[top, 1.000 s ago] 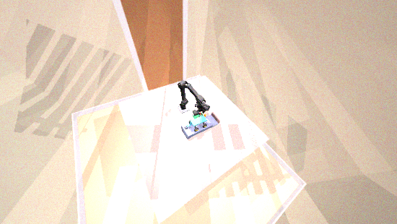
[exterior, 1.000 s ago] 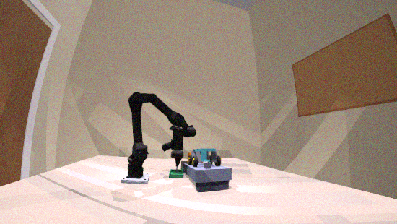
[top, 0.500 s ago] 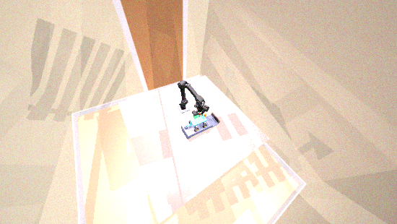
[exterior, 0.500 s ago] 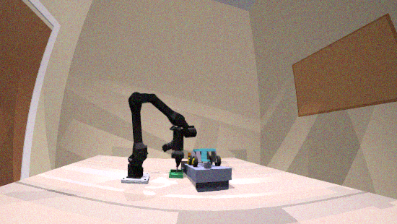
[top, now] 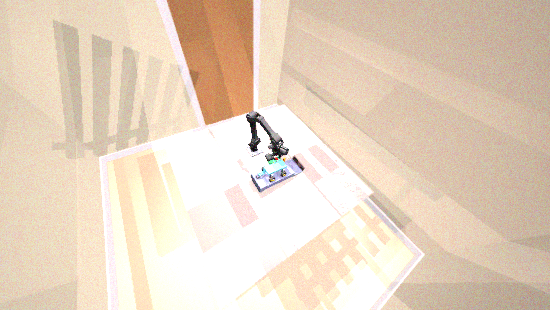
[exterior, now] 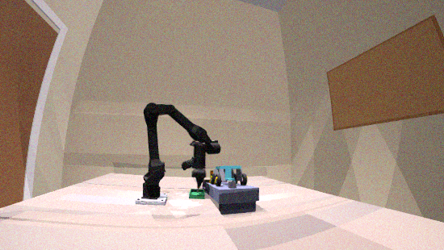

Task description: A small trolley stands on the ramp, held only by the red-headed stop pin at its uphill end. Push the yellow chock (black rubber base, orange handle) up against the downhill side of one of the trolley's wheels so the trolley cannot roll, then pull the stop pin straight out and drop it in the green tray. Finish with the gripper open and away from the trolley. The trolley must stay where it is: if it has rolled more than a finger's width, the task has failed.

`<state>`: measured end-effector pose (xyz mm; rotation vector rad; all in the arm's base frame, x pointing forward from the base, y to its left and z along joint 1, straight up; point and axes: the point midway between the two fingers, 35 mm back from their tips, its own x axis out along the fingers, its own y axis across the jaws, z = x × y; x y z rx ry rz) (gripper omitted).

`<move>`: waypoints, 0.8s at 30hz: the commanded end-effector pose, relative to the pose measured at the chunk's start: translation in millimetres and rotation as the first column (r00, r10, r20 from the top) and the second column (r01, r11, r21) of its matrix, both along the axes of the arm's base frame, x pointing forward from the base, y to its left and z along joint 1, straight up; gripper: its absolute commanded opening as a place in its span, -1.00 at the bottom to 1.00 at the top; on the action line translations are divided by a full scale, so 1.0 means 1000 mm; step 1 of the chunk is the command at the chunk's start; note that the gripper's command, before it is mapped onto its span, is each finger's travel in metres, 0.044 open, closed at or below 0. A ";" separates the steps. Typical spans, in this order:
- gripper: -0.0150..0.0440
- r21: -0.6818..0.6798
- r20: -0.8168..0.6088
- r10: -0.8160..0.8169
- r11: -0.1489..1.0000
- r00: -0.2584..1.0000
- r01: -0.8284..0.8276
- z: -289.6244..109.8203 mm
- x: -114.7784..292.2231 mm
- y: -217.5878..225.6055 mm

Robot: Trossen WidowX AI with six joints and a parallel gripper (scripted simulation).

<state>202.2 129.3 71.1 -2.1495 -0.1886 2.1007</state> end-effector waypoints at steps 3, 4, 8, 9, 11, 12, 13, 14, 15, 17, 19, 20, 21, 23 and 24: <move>0.15 0.002 -0.004 0.005 1.000 1.000 -0.005 -0.003 -0.001 -0.003; 0.15 0.002 -0.004 0.005 1.000 1.000 -0.005 -0.003 -0.001 -0.003; 0.15 0.002 -0.004 0.005 1.000 1.000 -0.005 -0.004 -0.001 -0.005; 0.15 0.002 -0.004 0.005 1.000 1.000 -0.005 -0.004 -0.001 -0.005; 0.15 0.002 -0.004 0.005 1.000 1.000 -0.005 -0.005 -0.001 -0.006; 0.15 0.002 -0.004 0.005 1.000 1.000 -0.005 -0.005 -0.001 -0.007; 0.15 0.002 -0.004 0.005 1.000 1.000 -0.005 -0.005 -0.001 -0.007; 0.15 0.001 -0.004 0.005 1.000 1.000 -0.005 -0.005 0.000 -0.007; 0.15 0.001 -0.004 0.005 1.000 1.000 -0.005 -0.006 0.000 -0.008; 0.15 0.001 -0.004 0.005 1.000 1.000 -0.005 -0.006 0.000 -0.009; 0.15 0.001 -0.004 0.005 1.000 1.000 -0.005 -0.007 0.000 -0.009; 0.15 0.001 -0.004 0.005 1.000 1.000 -0.005 -0.007 0.000 -0.010; 0.15 0.001 -0.004 0.005 1.000 1.000 -0.005 -0.007 0.000 -0.010; 0.15 0.001 -0.004 0.005 1.000 1.000 -0.005 -0.008 0.000 -0.011; 0.15 0.001 -0.004 0.005 1.000 1.000 -0.005 -0.008 0.000 -0.011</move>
